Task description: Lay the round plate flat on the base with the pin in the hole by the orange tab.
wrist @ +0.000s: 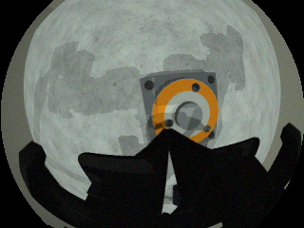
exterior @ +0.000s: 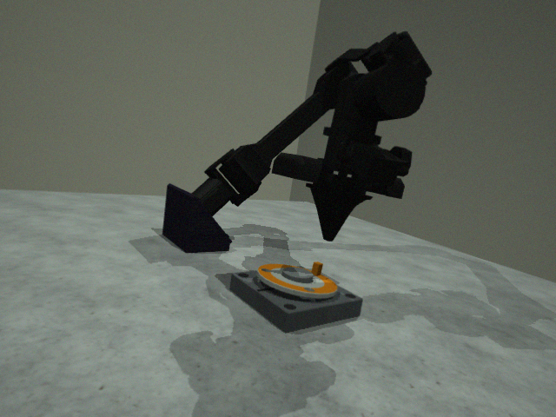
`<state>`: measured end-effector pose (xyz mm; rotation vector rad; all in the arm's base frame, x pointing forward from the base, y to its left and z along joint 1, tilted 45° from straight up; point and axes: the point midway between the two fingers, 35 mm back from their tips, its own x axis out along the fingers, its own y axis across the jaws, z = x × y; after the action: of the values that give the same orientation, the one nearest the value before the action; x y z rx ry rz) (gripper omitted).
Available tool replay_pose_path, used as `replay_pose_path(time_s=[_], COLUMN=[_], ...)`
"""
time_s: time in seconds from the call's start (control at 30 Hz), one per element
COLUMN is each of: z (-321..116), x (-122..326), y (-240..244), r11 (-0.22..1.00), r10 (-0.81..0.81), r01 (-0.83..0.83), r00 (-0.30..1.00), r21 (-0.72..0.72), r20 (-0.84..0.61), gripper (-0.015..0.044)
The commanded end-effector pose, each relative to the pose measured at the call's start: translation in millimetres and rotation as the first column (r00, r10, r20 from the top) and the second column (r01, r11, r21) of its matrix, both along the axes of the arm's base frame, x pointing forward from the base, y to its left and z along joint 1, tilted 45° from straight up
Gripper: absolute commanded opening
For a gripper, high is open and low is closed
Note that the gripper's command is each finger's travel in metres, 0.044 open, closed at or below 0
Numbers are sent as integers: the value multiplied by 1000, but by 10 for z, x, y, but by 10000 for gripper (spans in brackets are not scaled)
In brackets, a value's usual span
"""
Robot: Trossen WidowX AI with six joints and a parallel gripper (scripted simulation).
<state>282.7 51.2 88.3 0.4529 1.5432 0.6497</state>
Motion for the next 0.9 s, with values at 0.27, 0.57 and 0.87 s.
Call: replay_pose_path(time_s=[0.27,0.57,0.87], z=[35,-251,-257], x=[-3,-49,-98], y=[91,380,377], r11=[996,996,996], r10=[42,42,42], r01=[-42,-42,-42], r00=[999,999,999], r21=[80,83,83], r20=[6,6,6], gripper=[0,0,0])
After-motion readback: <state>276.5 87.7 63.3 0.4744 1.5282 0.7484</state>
